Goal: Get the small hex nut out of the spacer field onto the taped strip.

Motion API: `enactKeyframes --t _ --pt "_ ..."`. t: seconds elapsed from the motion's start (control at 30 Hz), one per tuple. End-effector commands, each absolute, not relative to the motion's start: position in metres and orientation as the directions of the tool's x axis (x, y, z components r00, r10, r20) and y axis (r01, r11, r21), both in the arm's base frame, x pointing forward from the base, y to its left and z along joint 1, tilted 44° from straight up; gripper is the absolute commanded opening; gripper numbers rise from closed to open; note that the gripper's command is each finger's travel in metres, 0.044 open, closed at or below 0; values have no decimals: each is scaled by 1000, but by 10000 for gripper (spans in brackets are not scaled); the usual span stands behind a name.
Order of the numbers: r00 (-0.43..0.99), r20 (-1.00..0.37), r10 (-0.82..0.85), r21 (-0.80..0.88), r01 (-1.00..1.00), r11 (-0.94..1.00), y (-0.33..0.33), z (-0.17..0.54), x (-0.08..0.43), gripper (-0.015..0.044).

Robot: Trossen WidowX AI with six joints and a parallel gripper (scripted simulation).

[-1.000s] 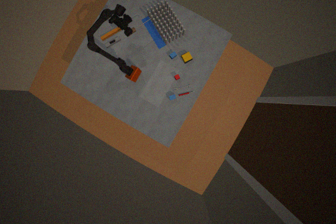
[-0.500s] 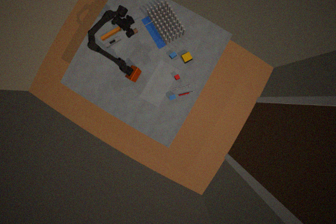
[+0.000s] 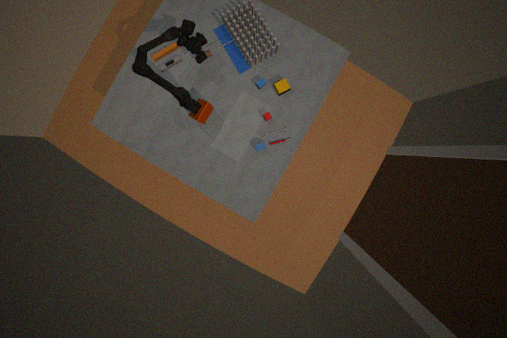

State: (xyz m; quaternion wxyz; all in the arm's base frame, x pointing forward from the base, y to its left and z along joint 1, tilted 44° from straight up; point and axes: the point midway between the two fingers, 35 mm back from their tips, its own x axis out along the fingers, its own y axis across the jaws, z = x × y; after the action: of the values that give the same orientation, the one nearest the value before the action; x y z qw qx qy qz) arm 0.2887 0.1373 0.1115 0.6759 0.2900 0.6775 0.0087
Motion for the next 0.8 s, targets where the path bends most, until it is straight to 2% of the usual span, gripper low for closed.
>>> enactKeyframes --t 0.0,0.77 --pt "84 -912 401 401 388 830 155 92 282 0" --pt "86 -911 404 405 387 828 162 79 287 0"
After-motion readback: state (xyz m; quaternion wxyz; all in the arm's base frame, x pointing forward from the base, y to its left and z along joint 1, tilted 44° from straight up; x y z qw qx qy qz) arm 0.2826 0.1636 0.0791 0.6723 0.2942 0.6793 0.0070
